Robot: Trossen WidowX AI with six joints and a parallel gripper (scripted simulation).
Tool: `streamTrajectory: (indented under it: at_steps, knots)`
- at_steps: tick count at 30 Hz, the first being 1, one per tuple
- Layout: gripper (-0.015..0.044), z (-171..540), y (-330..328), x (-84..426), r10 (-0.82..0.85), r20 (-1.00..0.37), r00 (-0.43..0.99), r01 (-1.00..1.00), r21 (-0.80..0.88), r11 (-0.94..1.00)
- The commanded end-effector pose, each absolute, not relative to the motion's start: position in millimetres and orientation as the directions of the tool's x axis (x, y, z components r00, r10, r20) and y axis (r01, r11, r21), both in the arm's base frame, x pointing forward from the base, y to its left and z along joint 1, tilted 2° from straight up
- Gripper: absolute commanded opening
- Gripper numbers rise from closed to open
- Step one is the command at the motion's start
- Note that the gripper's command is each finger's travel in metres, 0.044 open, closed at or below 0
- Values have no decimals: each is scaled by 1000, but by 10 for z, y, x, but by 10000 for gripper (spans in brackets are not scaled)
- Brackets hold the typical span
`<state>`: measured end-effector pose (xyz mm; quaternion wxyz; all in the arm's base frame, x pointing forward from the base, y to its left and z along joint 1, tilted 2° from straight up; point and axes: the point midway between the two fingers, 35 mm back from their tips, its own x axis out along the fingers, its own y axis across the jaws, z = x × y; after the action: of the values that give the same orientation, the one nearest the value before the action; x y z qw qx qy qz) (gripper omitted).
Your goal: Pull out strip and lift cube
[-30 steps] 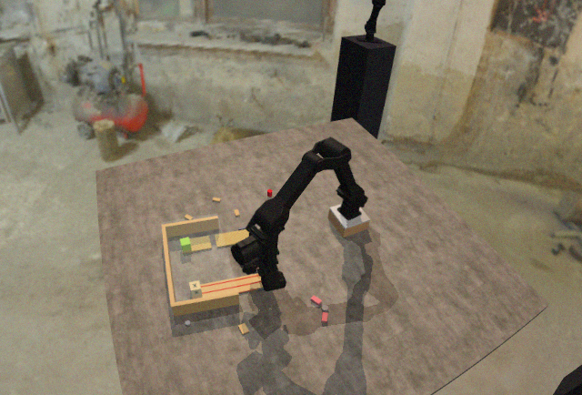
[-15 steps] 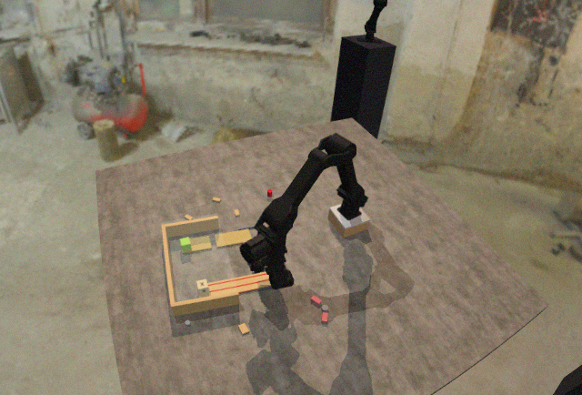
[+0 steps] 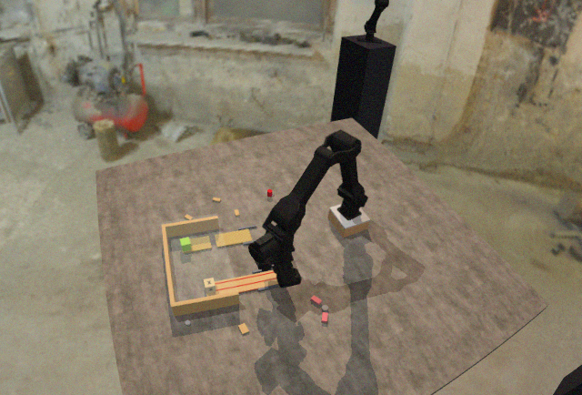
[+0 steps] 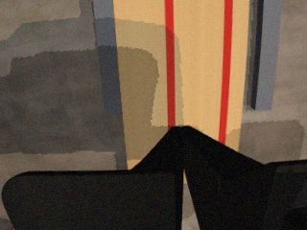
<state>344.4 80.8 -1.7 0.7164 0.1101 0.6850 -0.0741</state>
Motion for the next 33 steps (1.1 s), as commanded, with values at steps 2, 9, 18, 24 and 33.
streamTrajectory:
  at_steps: [2,9,18,24,33]
  knots:
    - [0,-82,841,3287,43,-999,22,255,47,966]
    - [0,-85,868,3193,43,-999,21,255,47,966]
    - [0,-88,905,3058,43,-999,20,255,47,966]
    - [0,-90,930,2970,43,-999,20,255,47,966]
    - [0,-93,967,2839,44,-999,18,255,47,966]
